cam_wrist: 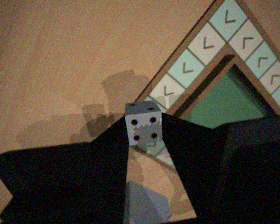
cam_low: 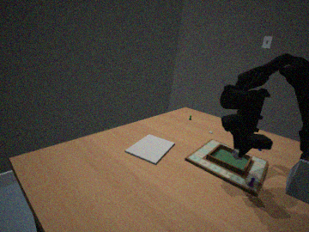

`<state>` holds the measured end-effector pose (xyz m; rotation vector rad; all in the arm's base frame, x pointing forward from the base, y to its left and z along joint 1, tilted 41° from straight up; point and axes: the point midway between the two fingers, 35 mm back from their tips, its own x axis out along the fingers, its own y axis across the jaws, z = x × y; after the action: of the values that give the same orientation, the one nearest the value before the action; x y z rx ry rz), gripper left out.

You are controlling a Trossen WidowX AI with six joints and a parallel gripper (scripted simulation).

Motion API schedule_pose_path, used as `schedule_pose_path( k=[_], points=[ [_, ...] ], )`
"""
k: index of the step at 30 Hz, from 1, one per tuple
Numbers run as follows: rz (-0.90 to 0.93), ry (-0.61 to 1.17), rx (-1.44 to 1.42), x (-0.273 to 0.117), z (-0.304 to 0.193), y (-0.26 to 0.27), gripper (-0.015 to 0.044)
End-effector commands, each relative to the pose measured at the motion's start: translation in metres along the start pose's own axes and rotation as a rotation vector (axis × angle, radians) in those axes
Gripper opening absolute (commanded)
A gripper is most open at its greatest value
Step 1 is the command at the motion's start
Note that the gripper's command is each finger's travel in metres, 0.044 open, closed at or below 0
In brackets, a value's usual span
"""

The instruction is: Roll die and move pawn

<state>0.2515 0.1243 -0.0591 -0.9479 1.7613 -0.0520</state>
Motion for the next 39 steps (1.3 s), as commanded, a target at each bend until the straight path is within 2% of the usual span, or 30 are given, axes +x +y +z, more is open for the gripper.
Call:
schedule_pose_path(
  k=[1, 33, 39],
  points=[
    [-0.002, -0.016, -0.09, -0.001, -0.003, -0.02, 0.0],
    [-0.023, 0.019, -0.818, 0.03, -0.068, -0.143, 0.0],
    [-0.023, 0.023, -0.851, 0.031, -0.072, -0.148, 0.0]
  ],
)
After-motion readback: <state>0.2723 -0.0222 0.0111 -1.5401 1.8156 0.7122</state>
